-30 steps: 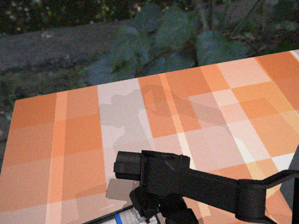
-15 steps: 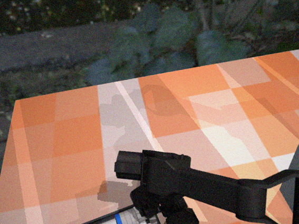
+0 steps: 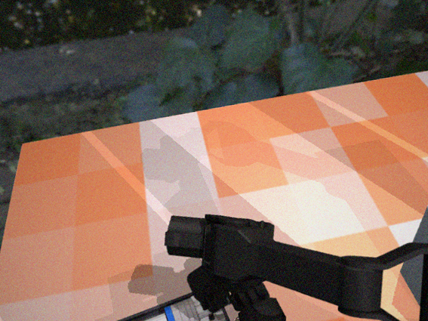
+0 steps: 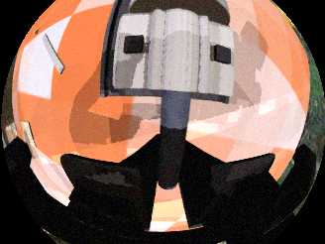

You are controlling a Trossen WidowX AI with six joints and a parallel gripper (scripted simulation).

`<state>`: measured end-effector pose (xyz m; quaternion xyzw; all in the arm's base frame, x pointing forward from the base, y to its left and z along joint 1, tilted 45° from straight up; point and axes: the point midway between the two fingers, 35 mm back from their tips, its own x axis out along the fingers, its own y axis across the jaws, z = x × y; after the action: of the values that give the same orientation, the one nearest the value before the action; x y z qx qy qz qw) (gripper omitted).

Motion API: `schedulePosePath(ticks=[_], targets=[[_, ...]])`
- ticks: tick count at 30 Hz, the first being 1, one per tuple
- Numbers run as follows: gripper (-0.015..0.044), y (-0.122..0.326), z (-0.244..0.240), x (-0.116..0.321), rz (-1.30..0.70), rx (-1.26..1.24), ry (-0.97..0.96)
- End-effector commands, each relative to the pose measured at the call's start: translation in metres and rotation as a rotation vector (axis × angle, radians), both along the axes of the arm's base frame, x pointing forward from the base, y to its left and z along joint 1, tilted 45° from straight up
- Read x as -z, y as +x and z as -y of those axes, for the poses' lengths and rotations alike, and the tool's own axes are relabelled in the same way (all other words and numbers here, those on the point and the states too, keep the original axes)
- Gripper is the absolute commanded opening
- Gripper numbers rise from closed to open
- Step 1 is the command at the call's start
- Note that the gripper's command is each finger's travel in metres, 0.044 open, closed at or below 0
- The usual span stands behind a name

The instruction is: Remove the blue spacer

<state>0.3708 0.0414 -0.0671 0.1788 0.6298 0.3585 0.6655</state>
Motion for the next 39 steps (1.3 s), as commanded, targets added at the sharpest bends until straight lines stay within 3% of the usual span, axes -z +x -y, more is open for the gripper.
schedulePosePath(ticks=[1,39], targets=[[0.0,-0.0012,0.0006,0.0007,0.0,-0.001,-0.003],[0.0,-0.005,0.0015,0.0014,-0.001,-0.001,-0.003]])
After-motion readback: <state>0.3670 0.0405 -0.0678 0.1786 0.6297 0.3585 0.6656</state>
